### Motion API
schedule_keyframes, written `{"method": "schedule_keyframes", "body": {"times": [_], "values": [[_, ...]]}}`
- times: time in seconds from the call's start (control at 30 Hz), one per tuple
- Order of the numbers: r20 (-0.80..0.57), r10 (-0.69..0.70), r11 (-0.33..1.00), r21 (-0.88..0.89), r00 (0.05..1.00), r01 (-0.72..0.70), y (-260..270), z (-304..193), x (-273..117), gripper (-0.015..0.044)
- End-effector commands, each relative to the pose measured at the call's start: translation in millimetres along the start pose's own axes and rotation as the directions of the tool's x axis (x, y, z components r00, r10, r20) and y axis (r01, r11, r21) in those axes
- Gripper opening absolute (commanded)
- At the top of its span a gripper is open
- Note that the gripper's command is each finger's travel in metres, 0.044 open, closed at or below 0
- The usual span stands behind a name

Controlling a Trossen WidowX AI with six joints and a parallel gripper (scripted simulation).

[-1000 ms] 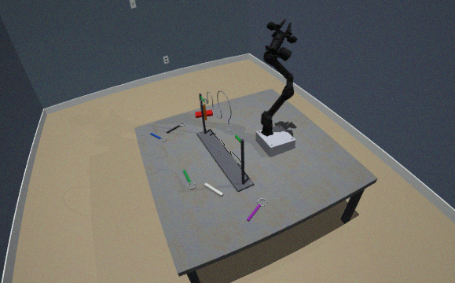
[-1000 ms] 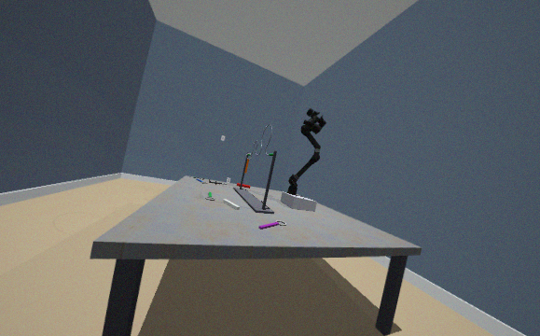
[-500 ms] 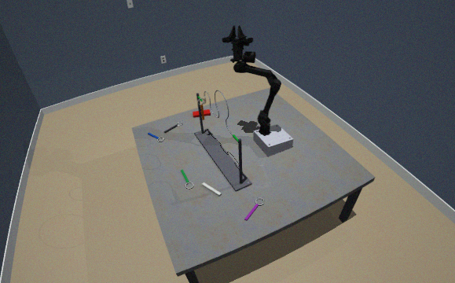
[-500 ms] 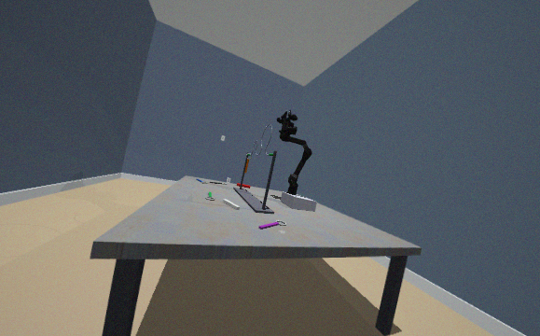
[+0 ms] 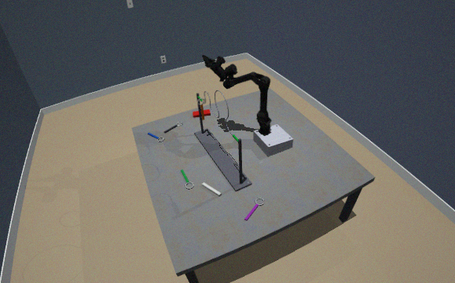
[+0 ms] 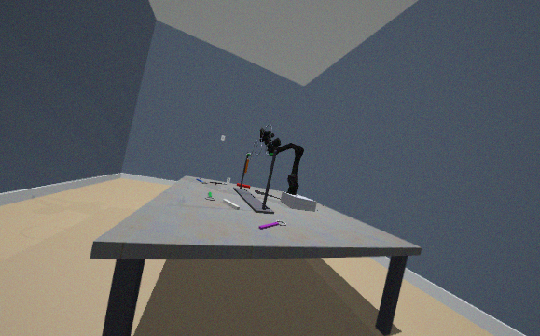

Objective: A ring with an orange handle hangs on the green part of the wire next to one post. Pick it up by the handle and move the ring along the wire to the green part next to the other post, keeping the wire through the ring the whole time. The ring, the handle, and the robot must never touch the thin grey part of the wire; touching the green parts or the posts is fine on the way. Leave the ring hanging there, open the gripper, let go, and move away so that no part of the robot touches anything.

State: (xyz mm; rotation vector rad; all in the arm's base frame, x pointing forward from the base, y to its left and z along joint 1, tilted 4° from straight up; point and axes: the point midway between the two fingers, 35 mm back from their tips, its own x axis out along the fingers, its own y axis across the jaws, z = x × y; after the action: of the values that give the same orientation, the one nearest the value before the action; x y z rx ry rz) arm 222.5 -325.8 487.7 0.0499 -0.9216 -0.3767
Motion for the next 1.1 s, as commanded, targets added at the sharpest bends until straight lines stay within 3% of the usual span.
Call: {"method": "schedule_keyframes", "body": {"times": [0.0, 0.43, 0.8, 1.07], "values": [[-0.172, -0.030, 0.995, -0.103, 0.985, 0.013, -35, -53, -33, 0.0160], [-0.635, -0.044, 0.967, -0.220, 0.772, -0.125, -98, -182, -198, 0.0160], [-0.822, 0.125, 0.959, -0.044, 0.555, -0.281, -62, -227, -362, 0.0160], [-0.825, 0.140, 0.957, -0.029, 0.547, -0.288, -56, -229, -366, 0.0160]]}}
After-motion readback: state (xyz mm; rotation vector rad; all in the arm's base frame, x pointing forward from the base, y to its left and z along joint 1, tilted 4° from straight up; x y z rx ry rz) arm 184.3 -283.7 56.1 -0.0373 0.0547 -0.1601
